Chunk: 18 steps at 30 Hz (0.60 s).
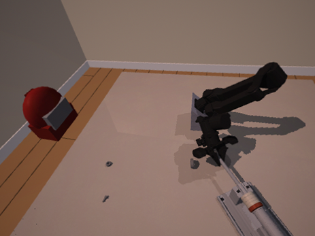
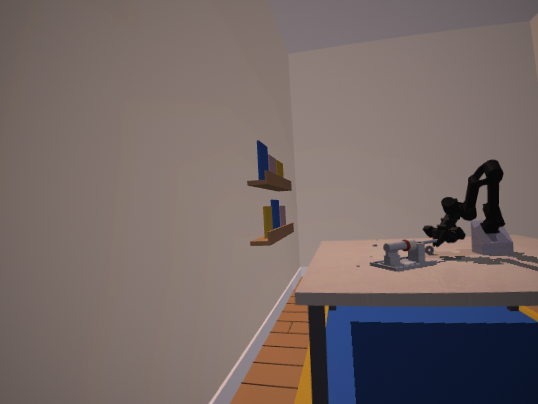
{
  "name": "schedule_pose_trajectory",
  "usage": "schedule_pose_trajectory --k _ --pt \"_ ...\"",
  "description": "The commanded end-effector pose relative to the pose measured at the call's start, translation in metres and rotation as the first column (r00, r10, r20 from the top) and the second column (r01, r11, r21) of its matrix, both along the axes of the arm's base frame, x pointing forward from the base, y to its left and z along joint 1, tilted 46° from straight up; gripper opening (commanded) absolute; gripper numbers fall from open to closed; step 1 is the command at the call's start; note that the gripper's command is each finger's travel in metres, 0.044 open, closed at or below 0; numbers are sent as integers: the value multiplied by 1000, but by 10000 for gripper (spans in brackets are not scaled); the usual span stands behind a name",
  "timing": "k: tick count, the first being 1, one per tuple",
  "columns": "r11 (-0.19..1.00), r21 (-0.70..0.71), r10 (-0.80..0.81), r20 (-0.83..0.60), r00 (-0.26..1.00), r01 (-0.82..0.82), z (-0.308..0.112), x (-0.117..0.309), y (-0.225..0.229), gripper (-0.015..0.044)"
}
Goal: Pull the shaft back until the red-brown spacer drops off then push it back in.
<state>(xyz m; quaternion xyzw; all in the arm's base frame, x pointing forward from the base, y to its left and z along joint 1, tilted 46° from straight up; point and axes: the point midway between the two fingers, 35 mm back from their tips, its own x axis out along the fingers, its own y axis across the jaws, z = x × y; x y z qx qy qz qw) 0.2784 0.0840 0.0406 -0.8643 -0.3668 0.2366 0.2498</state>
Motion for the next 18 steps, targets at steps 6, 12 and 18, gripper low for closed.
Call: schedule_pose_trajectory --k 6,12,18 --pt "1000 -2 2 0 1000 -2 -1 -3 -1 0" --pt "1000 -2 2 0 1000 -2 -2 -4 -1 0" --pt "1000 -2 2 0 1000 -2 -2 -4 -1 0"
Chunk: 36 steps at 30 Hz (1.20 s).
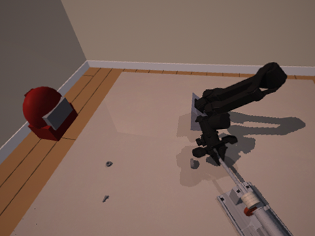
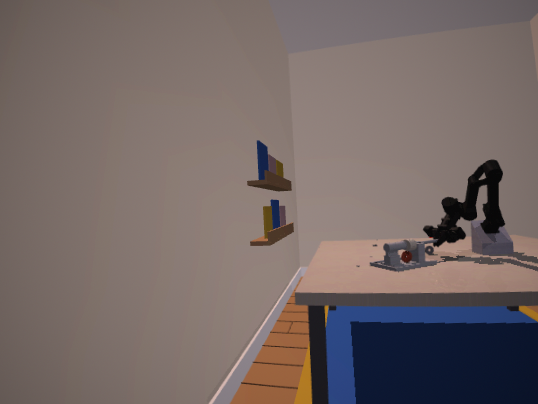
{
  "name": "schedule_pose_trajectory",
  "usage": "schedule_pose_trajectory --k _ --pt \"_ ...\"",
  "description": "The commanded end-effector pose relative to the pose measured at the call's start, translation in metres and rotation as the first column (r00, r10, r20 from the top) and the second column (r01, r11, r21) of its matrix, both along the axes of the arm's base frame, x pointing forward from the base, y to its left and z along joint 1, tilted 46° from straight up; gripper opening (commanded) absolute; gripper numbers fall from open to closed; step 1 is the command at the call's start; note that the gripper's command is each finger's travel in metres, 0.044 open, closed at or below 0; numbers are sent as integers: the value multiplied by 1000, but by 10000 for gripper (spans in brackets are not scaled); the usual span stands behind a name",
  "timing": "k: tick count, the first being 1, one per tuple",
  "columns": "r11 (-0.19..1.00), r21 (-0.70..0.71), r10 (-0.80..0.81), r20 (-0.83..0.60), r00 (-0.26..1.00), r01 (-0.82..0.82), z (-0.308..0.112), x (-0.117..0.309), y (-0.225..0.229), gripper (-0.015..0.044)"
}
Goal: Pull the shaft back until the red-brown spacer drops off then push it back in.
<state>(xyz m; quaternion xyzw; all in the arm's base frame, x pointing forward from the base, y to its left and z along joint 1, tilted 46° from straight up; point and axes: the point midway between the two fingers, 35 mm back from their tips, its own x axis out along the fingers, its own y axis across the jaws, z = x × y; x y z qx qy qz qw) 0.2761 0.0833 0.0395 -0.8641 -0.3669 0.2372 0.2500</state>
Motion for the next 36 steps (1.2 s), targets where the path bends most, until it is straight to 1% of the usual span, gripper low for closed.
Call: schedule_pose_trajectory --k 1,36 --pt "1000 -2 1 1 1000 -1 -1 -2 0 0" --pt "1000 -2 1 1 1000 -1 2 3 0 0"
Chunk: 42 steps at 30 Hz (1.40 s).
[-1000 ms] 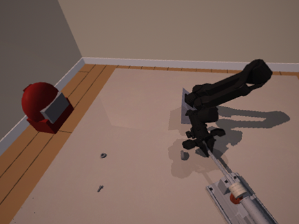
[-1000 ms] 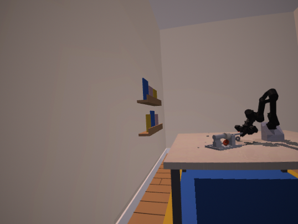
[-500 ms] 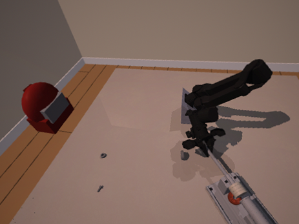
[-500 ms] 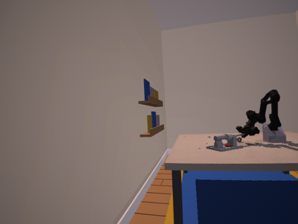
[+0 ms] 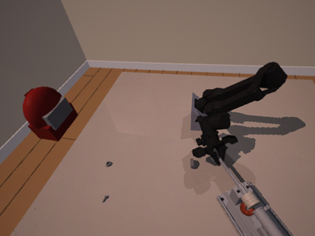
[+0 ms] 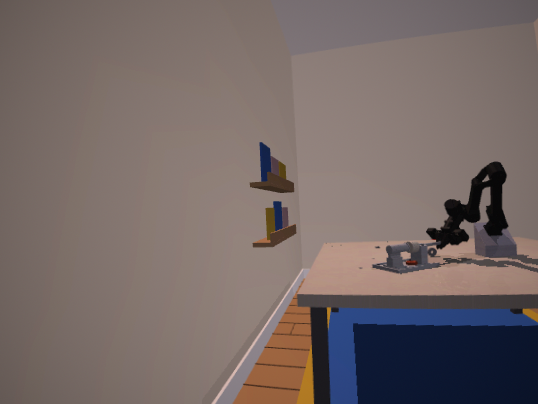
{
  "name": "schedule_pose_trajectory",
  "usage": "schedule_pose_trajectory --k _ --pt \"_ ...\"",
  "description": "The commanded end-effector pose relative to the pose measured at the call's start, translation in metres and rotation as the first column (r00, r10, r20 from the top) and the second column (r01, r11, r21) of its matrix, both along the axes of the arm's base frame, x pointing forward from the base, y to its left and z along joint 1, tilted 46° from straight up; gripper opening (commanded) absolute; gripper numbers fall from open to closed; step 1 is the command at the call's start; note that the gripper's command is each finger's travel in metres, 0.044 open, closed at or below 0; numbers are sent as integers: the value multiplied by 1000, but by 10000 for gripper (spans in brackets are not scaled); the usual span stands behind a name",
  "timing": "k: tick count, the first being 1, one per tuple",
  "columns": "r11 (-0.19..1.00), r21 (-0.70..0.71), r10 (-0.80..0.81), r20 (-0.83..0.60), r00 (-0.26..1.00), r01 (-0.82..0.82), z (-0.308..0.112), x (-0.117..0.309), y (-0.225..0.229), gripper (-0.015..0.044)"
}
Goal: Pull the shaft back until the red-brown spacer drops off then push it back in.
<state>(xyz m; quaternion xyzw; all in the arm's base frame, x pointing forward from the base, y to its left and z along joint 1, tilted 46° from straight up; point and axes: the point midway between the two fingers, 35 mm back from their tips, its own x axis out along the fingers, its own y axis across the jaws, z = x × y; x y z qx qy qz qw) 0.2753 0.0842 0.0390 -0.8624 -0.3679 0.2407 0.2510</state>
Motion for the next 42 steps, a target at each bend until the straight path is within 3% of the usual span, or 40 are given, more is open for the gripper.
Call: schedule_pose_trajectory --k 1,42 --pt "1000 -2 -3 8 1000 3 2 4 -1 0" --pt "1000 -2 -3 9 1000 3 7 16 4 0"
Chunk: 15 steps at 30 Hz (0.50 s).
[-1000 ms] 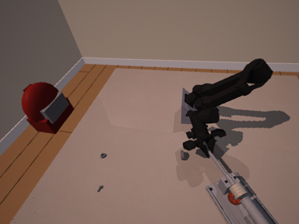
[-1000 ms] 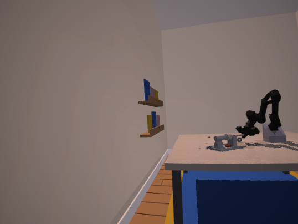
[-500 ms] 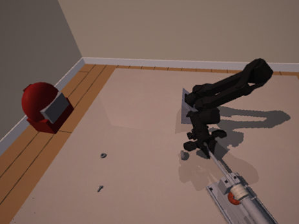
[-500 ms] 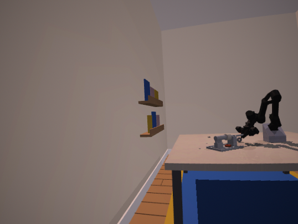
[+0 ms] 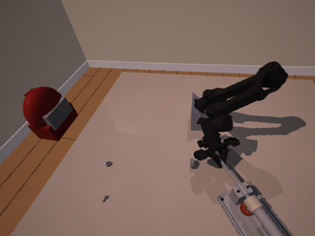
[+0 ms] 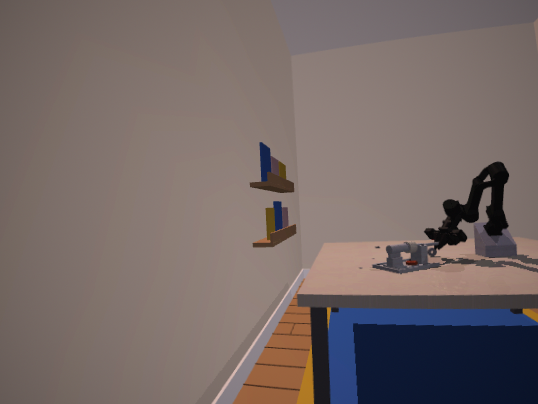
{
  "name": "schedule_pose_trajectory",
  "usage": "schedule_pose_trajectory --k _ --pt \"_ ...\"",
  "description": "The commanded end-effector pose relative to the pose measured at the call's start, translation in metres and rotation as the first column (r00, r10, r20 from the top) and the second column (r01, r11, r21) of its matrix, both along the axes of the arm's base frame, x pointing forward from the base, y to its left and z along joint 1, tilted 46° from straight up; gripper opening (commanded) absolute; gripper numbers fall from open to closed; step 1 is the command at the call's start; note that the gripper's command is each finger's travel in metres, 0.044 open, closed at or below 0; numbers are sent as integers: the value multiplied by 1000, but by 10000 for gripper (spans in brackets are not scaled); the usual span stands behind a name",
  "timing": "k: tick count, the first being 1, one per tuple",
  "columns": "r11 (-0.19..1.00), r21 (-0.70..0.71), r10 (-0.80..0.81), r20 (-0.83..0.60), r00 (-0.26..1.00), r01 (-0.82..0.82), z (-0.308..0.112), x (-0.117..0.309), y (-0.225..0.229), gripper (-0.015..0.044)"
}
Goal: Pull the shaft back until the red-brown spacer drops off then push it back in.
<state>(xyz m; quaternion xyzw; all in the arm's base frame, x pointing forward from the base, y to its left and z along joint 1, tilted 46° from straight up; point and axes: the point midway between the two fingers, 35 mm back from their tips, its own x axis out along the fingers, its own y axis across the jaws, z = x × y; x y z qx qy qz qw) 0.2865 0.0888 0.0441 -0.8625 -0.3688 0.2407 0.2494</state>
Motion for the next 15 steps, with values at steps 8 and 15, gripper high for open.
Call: schedule_pose_trajectory --k 8,15 --pt "1000 1 -5 7 1000 5 4 7 0 0" --pt "1000 1 -5 7 1000 5 4 9 1 0"
